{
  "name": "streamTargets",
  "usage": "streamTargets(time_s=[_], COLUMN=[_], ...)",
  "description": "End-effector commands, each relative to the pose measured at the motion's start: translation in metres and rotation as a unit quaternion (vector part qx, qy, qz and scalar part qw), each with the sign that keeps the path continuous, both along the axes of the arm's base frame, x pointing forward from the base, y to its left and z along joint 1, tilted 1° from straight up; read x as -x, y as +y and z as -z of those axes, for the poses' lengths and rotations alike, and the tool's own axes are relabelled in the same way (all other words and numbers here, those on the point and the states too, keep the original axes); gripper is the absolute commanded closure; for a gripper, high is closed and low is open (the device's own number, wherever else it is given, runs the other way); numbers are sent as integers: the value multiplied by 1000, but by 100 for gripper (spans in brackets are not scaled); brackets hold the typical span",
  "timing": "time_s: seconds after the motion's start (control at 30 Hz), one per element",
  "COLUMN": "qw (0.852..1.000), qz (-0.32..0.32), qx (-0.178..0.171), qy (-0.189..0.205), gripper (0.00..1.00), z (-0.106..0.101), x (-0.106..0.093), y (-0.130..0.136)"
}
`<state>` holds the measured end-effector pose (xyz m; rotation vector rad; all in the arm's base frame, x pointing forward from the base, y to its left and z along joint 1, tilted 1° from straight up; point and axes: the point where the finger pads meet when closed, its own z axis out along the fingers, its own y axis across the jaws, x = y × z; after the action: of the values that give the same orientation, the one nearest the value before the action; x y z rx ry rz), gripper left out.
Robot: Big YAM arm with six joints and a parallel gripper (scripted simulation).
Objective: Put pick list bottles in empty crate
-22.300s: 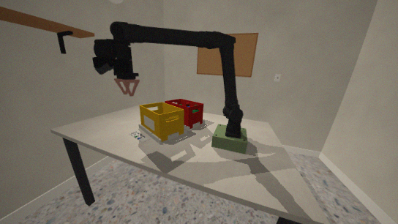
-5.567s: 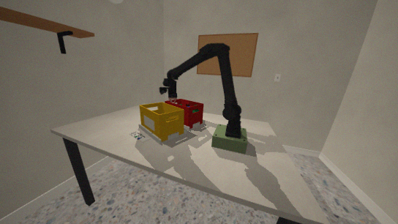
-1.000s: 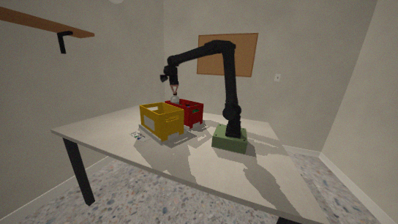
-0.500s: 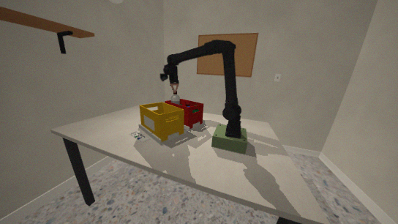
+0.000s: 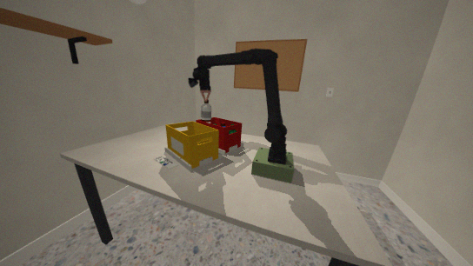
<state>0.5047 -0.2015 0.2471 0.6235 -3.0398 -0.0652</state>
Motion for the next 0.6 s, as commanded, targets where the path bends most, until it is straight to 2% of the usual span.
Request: streamTargets(time_s=[0.0, 0.57], qw=[998, 998], qz=[-3, -3], qx=[21, 23], qy=[-56, -57], gripper=[100, 100], z=[-61, -63], x=[-16, -16], y=[-12, -13])
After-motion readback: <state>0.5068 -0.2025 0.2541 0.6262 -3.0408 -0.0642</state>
